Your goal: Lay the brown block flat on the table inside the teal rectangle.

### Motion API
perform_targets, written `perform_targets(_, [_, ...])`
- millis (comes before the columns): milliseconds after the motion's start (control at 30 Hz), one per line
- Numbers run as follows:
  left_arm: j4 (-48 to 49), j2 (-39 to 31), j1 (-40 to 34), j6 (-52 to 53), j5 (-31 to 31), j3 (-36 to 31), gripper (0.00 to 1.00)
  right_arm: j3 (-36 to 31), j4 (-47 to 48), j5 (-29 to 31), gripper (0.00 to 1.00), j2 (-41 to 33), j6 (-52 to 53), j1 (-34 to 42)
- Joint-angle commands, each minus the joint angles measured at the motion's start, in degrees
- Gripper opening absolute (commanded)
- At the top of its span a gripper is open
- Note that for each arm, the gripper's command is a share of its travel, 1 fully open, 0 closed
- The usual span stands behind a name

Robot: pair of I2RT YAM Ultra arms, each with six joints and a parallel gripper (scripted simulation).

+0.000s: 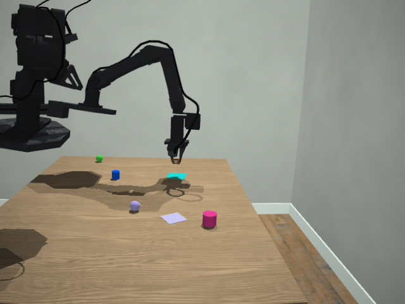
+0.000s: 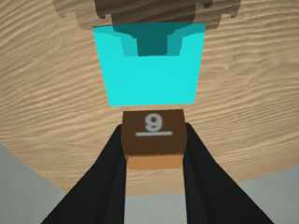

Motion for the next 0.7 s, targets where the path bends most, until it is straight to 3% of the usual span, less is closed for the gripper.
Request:
perform_targets(0, [-0.9,0.4,0.2,0.4,0.0,1.3,0.27,-0.5,-2.7,2.1,0.46,-1.3,2.1,1.9])
perform_targets(167, [1.2,1.6,0.5,0.7,0.1,1.9,0.27,-0.7,-4.6,2.7,0.46,0.1,6.3,8.1])
perform_targets(667, [3.7,6.7,1.0,1.3,0.3,4.5,0.27,-0.9,-6.0,2.9,0.46,1.2,9.4,9.7])
